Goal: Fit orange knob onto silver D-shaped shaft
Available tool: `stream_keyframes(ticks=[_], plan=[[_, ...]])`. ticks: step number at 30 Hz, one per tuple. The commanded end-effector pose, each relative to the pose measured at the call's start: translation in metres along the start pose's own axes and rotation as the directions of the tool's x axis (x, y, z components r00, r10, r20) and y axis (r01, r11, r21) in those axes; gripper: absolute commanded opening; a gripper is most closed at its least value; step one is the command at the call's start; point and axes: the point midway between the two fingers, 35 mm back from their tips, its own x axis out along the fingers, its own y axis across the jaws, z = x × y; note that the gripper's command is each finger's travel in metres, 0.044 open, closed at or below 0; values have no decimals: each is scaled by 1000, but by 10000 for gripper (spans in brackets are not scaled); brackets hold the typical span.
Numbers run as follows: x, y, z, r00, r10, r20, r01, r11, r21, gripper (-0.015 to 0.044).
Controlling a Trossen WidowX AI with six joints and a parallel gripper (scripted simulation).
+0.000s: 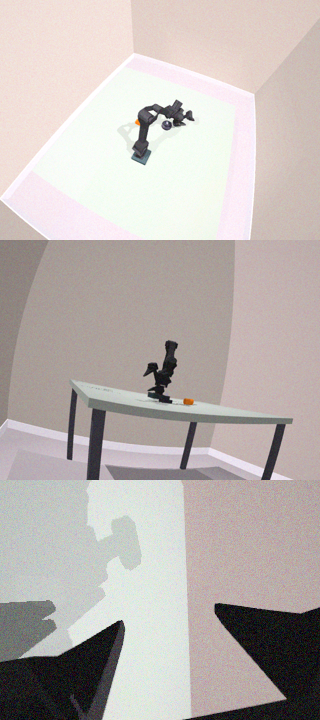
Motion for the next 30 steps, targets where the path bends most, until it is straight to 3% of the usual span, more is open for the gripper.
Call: stream_keyframes(ticks=[1, 16, 23, 30], plan=[[-54, 23, 47, 976, 162, 144, -200, 929, 311, 440], [-153, 66, 80, 856, 460, 233, -477, 532, 700, 440], [-203, 82, 78, 781, 584, 222, -466, 308, 830, 440], [-253, 94, 66, 700, 691, 180, -350, 112, 930, 440]])
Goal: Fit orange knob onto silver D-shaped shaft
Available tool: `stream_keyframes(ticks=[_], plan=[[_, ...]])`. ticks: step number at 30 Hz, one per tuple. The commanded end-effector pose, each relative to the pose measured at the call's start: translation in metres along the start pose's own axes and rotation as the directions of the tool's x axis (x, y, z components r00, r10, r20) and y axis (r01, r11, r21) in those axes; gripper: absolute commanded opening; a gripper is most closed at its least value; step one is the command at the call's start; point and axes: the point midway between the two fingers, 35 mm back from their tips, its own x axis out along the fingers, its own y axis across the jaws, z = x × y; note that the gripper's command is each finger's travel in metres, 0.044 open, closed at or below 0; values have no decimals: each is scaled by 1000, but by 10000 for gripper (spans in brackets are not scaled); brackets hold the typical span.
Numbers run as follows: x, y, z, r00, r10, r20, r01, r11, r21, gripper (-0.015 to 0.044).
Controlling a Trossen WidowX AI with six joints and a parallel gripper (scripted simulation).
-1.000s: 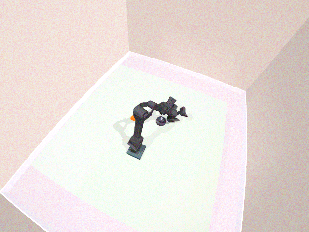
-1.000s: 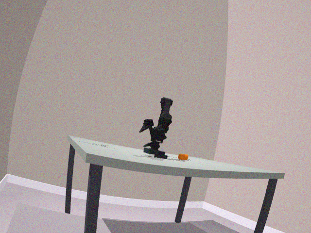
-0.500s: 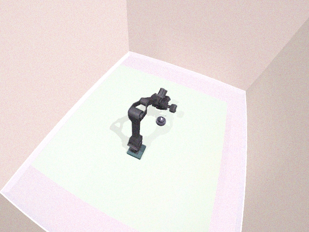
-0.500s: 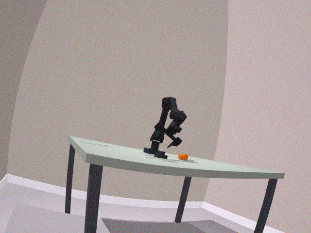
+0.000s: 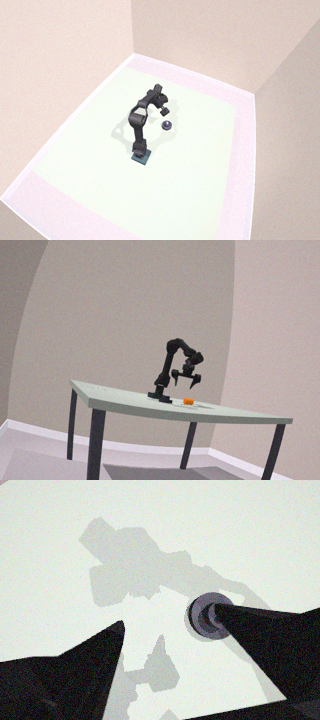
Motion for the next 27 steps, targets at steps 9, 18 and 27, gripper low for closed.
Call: stream_keyframes(ticks=[9, 18, 27], plan=[[-99, 34, -85, 943, 87, -321, 116, 819, 563, 440], [-152, 27, -127, 878, 58, -475, 347, 606, 716, 440], [-156, 26, -130, 873, 54, -484, 364, 589, 722, 440]])
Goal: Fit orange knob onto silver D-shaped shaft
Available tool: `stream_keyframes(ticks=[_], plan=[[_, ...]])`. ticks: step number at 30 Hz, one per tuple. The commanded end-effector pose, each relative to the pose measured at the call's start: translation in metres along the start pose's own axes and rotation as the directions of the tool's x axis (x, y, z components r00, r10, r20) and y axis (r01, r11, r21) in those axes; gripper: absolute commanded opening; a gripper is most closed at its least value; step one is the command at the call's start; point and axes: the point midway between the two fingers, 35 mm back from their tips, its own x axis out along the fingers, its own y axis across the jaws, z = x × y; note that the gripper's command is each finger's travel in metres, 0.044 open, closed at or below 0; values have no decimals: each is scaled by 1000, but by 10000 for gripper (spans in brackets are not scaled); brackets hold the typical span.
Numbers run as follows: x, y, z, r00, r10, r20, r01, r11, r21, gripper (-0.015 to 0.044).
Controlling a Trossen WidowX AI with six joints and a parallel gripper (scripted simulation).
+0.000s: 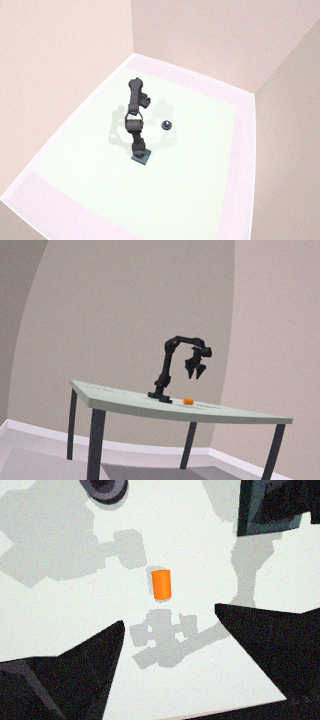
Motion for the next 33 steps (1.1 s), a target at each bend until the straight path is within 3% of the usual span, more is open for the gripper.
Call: stream_keyframes(ticks=[1, 5, 13, 33], plan=[[-4, -6, -3, 1000, -16, -10, 16, 999, 41, 440], [4, -5, -3, 1000, -15, -10, 16, 999, 44, 440], [95, -4, 1, 1000, -9, -9, 9, 997, 72, 440], [132, -4, 1, 1000, -9, -9, 9, 997, 73, 440]])
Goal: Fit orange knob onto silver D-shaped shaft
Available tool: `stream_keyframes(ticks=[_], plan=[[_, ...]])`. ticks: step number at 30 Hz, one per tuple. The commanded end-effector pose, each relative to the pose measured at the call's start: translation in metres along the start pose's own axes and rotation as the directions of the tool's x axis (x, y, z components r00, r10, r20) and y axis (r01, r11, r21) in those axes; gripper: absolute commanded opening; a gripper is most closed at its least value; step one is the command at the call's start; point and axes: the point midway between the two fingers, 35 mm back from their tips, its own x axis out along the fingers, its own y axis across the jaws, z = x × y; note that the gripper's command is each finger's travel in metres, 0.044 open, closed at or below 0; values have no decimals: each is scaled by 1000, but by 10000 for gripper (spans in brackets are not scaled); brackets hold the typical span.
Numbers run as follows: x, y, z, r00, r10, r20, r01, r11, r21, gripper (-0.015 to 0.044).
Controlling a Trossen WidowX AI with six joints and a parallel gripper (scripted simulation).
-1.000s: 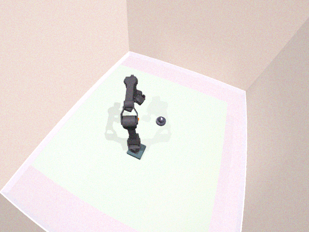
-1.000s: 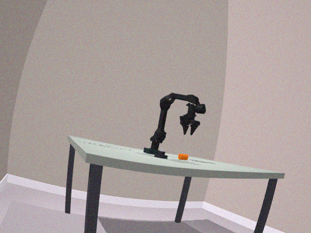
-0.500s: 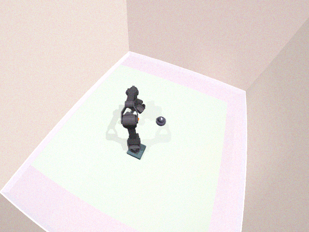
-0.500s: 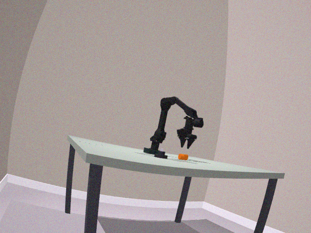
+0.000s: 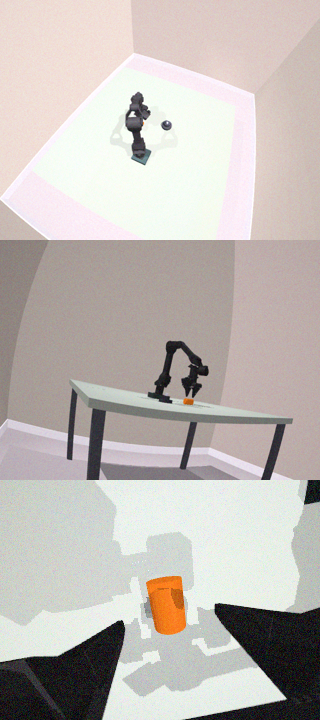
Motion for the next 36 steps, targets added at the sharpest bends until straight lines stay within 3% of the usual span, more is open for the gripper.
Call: stream_keyframes(ticks=[1, 23, 31, 36], plan=[[9, -1, 0, 1000, -6, 2, 6, 1000, 3, 440], [42, -2, 1, 1000, -7, 2, 7, 1000, 3, 440], [42, -2, 1, 1000, -7, 2, 7, 1000, 3, 240], [42, -2, 1, 1000, -7, 2, 7, 1000, 3, 240]])
